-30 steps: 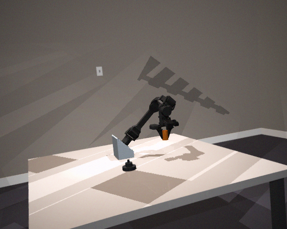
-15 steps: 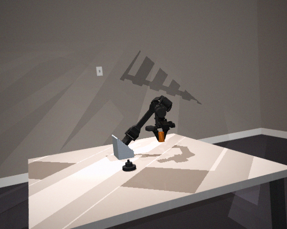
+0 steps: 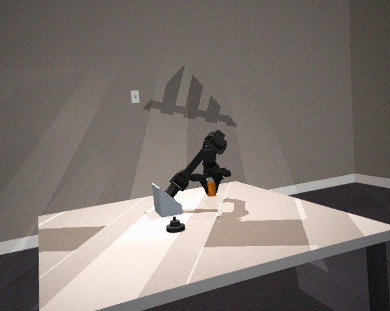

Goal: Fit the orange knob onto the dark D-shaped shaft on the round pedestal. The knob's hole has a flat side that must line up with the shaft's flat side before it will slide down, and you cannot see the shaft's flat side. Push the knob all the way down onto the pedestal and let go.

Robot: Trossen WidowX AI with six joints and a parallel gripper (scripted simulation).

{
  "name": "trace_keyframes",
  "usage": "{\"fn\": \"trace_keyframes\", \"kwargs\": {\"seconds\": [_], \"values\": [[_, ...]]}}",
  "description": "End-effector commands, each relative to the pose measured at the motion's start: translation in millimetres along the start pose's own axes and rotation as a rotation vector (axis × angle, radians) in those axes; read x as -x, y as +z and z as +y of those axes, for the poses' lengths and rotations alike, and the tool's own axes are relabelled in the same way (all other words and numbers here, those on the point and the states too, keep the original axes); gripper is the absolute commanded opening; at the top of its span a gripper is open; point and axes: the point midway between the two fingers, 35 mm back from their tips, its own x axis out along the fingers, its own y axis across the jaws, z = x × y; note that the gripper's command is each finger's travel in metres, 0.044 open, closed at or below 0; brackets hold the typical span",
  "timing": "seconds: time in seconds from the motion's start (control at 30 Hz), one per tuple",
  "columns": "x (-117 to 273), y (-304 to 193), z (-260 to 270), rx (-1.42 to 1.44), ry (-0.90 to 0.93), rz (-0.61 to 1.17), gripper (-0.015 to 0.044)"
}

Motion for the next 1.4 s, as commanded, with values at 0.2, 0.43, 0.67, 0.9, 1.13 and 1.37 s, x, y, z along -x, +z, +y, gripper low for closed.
{"fn": "trace_keyframes", "kwargs": {"seconds": [0.2, 0.43, 0.67, 0.9, 1.13, 1.37], "values": [[-5.3, 5.6, -33.8, 0.004, -0.008, -0.001, 0.0000], [-9.7, 7.7, -56.1, 0.006, -0.009, 0.000, 0.0000], [-14.3, 8.3, -78.5, 0.009, -0.008, 0.000, 0.0000], [-19.3, 7.5, -100.7, 0.011, -0.007, 0.001, 0.0000], [-24.5, 5.2, -122.7, 0.014, -0.005, 0.002, 0.0000], [-30.1, 1.5, -144.3, 0.017, -0.002, 0.003, 0.0000]]}}
